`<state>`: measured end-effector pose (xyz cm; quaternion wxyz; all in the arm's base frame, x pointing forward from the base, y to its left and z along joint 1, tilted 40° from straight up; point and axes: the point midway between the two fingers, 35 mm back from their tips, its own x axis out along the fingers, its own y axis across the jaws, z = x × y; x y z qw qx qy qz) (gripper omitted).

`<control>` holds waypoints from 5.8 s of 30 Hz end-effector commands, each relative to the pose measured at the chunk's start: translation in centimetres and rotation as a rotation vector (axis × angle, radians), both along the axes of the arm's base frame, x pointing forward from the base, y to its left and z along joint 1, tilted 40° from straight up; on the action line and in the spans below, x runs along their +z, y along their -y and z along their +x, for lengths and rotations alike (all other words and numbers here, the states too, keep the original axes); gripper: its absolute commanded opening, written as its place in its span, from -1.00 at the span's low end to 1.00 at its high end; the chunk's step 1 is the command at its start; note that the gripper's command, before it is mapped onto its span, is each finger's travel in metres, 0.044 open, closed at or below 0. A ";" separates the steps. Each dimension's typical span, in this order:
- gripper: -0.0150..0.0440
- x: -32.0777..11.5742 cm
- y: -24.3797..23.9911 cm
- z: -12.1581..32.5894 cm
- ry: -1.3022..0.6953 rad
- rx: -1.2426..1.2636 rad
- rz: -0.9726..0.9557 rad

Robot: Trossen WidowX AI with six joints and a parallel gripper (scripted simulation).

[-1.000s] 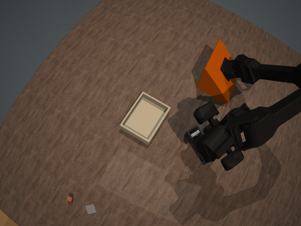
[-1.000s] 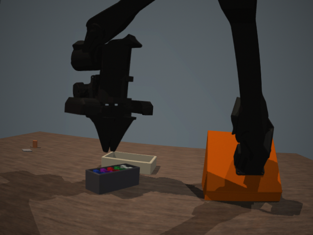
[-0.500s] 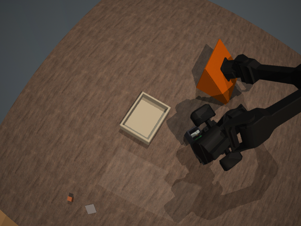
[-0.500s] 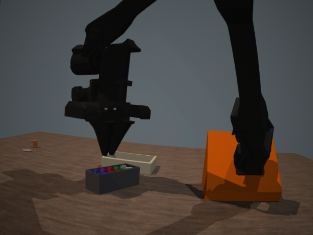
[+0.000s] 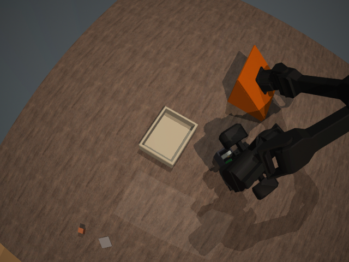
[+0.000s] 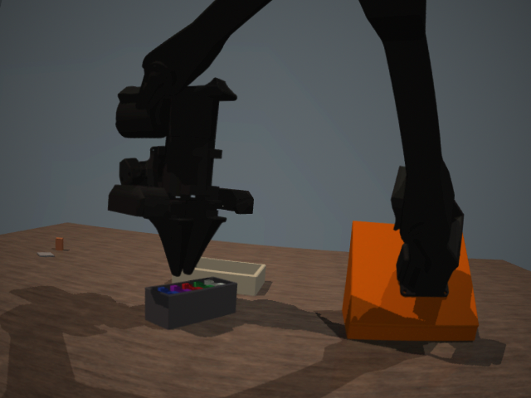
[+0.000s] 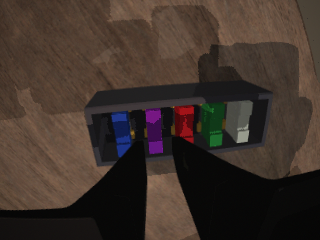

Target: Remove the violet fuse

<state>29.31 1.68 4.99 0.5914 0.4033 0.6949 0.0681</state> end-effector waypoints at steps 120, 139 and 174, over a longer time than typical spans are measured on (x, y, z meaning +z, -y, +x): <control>-0.49 1.2 1.0 0.0 -0.005 -0.003 0.004; -0.49 3.0 2.5 -0.1 -0.005 -0.003 0.003; -0.49 -8.8 17.4 0.0 -0.005 -0.004 -0.013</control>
